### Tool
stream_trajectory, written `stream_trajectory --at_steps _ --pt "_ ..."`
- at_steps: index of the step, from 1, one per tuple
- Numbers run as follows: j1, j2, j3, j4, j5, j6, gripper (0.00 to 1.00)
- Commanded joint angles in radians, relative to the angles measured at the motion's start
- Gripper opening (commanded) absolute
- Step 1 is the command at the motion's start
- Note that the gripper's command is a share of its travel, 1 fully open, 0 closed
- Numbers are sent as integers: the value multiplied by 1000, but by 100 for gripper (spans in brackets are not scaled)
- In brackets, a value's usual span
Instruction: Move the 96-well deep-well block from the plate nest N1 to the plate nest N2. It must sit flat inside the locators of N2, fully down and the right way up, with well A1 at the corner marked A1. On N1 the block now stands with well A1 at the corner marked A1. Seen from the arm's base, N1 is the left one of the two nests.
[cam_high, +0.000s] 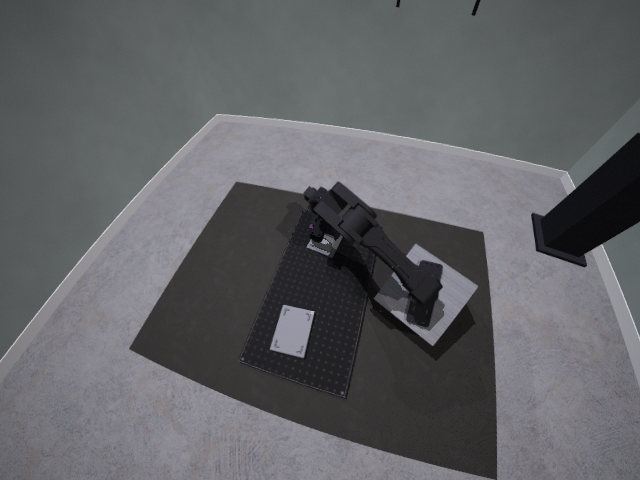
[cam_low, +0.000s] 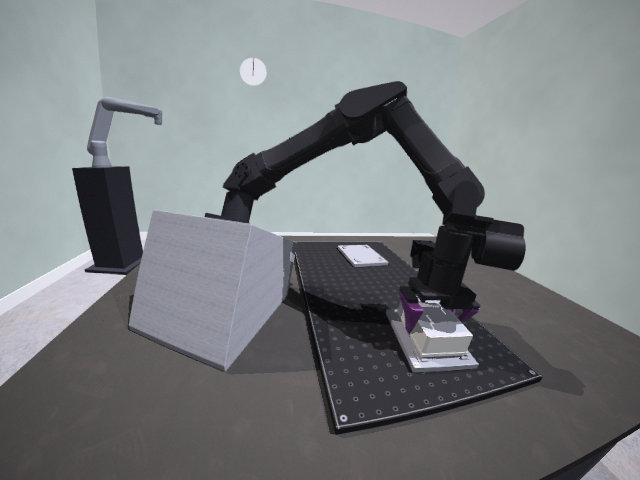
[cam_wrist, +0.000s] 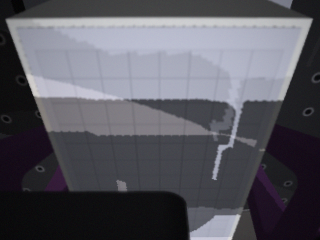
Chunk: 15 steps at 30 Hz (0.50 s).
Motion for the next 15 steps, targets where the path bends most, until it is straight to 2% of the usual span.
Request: stream_trajectory --at_steps 1,15 --pt "-4 -7 2 1 -5 1 0" --pt "-2 -3 1 7 -5 3 0"
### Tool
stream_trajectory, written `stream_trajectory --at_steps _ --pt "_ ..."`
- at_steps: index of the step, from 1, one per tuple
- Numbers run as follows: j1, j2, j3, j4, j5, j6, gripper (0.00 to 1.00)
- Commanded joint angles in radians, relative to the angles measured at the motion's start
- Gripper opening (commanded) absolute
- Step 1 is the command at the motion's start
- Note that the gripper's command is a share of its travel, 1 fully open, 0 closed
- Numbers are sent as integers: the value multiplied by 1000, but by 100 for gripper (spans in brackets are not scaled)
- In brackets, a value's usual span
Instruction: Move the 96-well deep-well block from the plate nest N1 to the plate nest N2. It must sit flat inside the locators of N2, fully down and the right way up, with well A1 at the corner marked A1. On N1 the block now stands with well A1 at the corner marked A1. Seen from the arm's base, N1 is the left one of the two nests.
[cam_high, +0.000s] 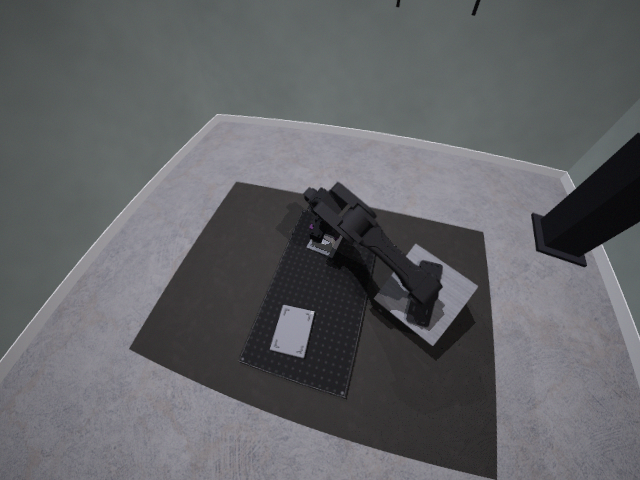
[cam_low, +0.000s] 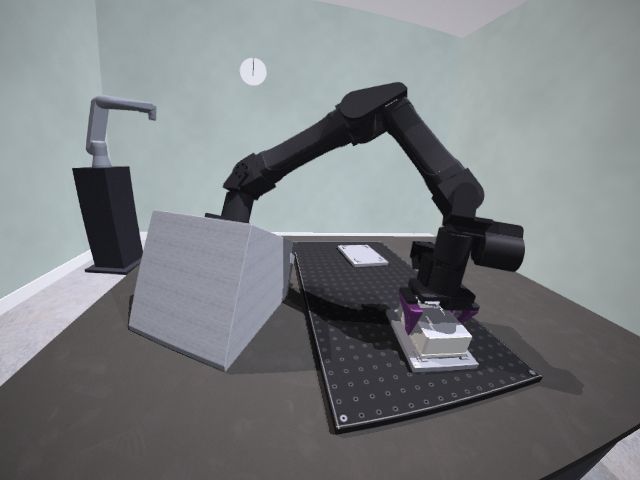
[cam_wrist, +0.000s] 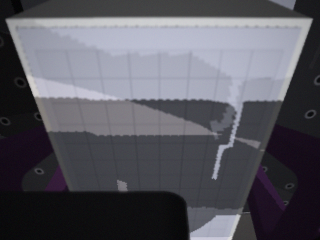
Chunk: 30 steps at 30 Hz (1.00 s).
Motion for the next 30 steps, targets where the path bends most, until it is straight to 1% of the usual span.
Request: stream_trajectory --at_steps 1,14,15,30 --pt "-4 -8 2 2 -5 1 0" --pt "-3 -5 1 6 -5 2 0" --pt "-3 -5 1 6 -5 2 100" --pt "-3 -5 1 6 -5 2 100"
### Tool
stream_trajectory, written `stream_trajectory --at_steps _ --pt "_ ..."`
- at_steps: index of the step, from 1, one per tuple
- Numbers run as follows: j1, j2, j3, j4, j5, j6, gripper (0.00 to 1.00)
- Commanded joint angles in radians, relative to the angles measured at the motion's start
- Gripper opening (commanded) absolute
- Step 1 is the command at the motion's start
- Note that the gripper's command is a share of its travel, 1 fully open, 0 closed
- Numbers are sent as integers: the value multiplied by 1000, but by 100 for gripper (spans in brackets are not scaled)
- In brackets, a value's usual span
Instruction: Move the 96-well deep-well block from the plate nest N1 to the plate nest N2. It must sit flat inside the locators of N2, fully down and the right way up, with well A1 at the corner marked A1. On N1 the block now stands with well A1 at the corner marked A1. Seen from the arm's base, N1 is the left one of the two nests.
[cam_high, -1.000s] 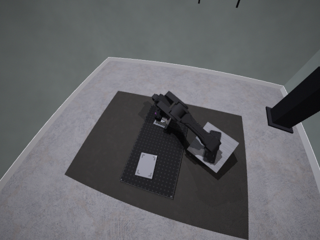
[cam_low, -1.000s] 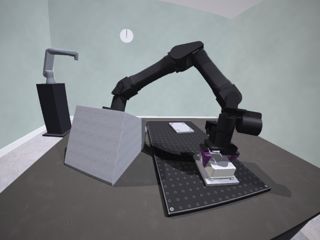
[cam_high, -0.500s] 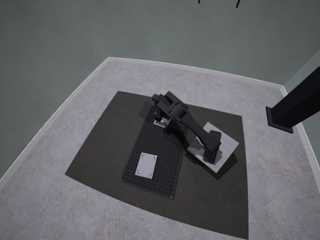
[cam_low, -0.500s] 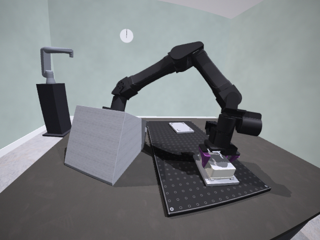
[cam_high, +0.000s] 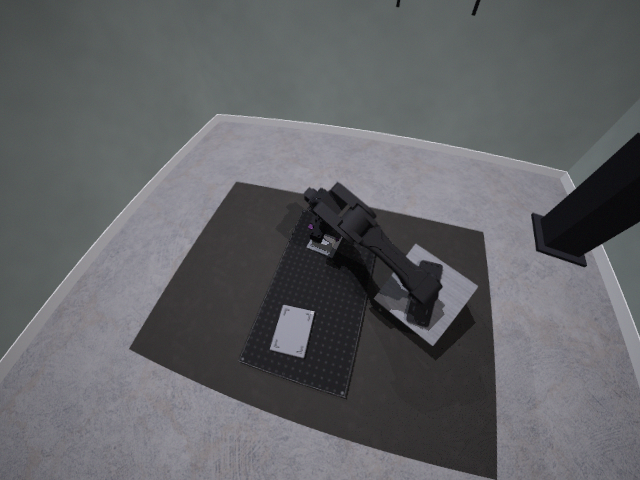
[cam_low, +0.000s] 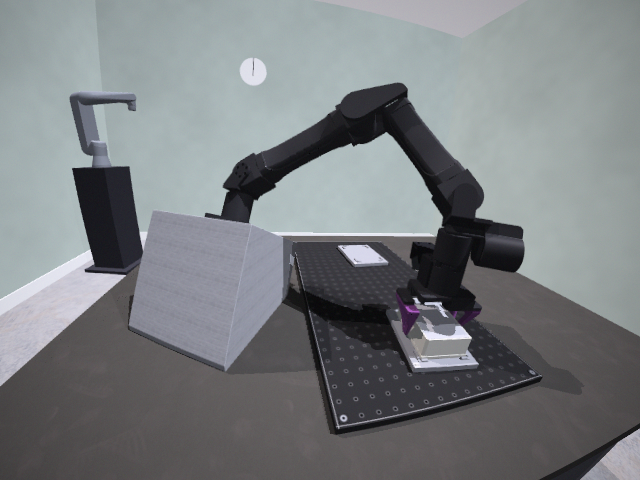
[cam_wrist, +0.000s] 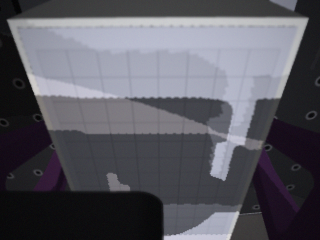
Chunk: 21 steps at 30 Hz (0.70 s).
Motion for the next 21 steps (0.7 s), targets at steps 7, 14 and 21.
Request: stream_trajectory --at_steps 7,14,21 --pt "-10 -18 3 -14 -5 -5 100" --pt "-25 -49 10 -59 -4 -23 100" --pt "-36 -68 17 -90 -4 -35 100"
